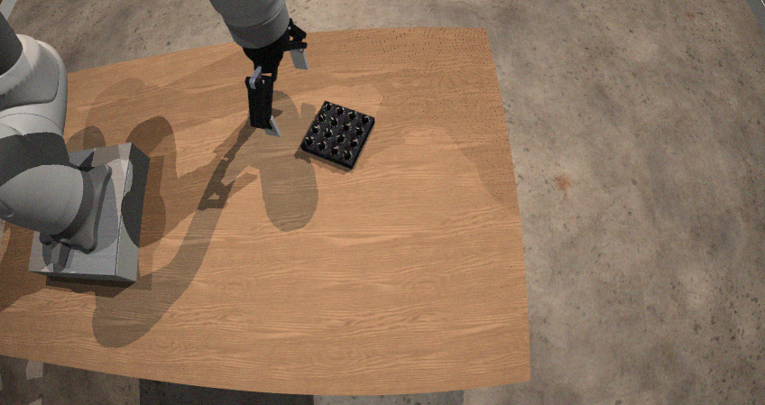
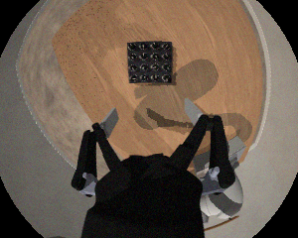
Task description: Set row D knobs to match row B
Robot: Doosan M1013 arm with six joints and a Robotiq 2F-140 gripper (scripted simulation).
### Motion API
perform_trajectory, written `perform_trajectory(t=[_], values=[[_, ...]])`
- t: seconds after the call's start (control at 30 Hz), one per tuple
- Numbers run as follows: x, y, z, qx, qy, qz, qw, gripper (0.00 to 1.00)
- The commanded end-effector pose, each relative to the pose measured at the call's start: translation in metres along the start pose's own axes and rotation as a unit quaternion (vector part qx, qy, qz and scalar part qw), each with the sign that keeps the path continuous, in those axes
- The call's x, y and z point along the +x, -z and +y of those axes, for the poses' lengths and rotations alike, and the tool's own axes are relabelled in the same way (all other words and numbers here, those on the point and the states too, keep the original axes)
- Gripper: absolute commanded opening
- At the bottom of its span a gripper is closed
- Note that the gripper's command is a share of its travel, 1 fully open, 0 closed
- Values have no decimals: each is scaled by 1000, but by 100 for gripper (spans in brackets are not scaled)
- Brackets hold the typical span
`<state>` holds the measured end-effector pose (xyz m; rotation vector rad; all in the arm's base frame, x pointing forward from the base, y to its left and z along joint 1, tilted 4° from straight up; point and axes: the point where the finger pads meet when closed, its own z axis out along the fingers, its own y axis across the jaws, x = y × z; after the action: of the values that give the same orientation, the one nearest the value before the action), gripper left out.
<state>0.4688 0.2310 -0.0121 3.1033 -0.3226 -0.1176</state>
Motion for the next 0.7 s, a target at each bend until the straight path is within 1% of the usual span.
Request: perform_trajectory(t=[0.0, 0.33, 0.67], values=[[-4, 0, -1, 0, 0, 0, 1000, 100], [-12, 0, -2, 0, 0, 0, 1000, 100], [-14, 0, -2, 0, 0, 0, 1000, 100]])
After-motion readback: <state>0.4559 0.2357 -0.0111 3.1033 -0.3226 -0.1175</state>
